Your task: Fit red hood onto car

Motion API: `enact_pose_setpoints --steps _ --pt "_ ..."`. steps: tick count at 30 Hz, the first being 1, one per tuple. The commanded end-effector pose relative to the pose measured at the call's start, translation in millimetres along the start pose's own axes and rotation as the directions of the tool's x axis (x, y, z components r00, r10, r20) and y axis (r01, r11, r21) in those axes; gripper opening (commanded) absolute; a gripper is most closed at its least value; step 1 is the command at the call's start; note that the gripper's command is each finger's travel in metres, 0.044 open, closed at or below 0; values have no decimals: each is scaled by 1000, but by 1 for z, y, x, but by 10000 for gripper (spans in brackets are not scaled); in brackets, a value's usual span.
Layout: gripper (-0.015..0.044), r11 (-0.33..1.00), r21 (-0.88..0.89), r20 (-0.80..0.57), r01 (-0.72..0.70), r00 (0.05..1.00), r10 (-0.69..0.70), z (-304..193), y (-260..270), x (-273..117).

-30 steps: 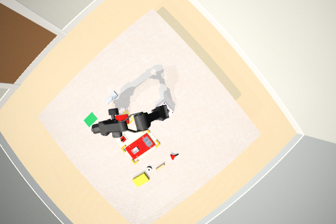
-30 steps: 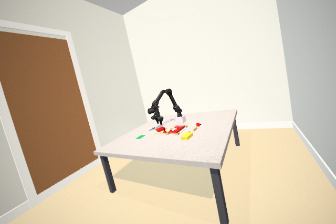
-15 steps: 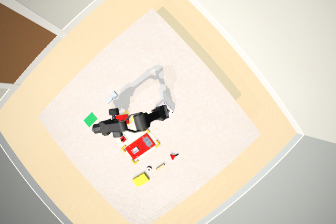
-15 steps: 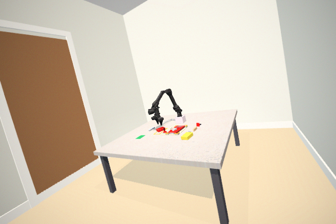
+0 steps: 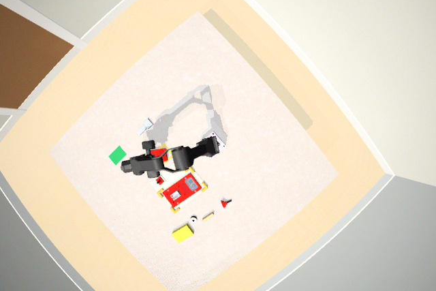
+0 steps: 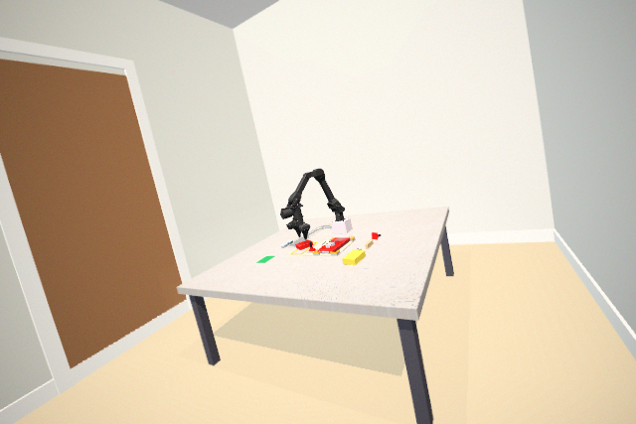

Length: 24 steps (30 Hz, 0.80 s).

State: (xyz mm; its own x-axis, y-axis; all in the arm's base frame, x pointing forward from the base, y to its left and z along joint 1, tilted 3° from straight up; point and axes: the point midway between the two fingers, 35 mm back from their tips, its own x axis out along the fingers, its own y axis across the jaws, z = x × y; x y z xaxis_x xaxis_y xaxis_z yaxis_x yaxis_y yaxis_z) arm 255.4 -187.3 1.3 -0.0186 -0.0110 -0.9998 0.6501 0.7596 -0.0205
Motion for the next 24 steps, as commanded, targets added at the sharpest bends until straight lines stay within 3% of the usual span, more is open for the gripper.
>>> enact_pose_setpoints --steps 1,24 --pt "440 1000 -4 -6 -3 1000 3 -1 0 6" --pt "440 1000 -4 -6 -3 1000 3 -2 0 27"
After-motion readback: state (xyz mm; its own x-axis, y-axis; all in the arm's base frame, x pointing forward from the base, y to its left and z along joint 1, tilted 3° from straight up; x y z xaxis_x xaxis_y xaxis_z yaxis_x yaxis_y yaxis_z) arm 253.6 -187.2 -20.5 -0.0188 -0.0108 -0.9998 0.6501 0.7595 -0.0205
